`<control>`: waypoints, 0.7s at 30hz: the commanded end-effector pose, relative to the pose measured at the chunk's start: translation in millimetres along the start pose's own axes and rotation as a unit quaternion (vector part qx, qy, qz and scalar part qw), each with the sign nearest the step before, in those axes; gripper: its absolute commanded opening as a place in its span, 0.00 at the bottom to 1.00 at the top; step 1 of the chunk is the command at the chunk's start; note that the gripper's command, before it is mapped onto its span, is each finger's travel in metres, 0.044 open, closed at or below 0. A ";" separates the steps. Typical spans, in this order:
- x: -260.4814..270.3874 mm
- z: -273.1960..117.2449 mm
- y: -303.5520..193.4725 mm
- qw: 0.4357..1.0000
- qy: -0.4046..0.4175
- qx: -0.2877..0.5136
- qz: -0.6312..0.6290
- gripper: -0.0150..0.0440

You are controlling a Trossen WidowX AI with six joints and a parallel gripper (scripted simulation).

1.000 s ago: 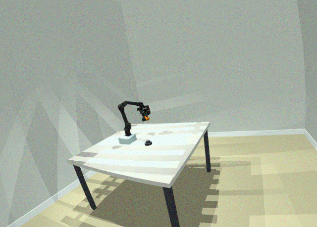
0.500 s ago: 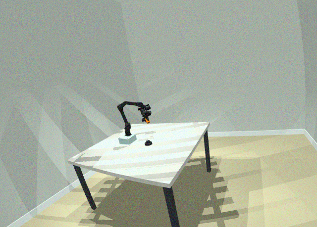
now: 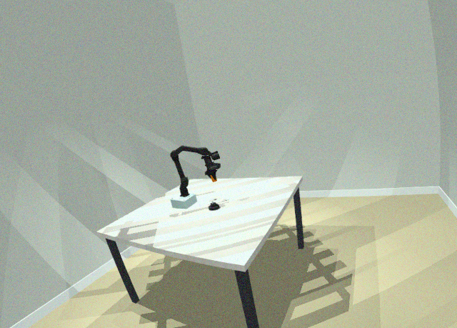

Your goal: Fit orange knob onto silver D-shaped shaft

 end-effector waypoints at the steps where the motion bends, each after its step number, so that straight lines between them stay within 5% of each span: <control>1: -4.8 4.7 1.7 0.999 0.042 -0.009 0.000 0.25; 11: -11.9 28.6 1.4 0.986 0.168 -0.015 -0.001 0.25; 21: -2.3 69.6 9.3 0.985 0.173 -0.015 0.000 0.25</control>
Point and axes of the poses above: the point midway between the two fingers, 35 mm back from their tips, its own z axis out along the fingers, its own x axis across the jaws, y = z × x, the point moved 3 cm from there along -z, back along the fingers, and after that the axes turned 3 degrees about -z, right-handed, at the moved point
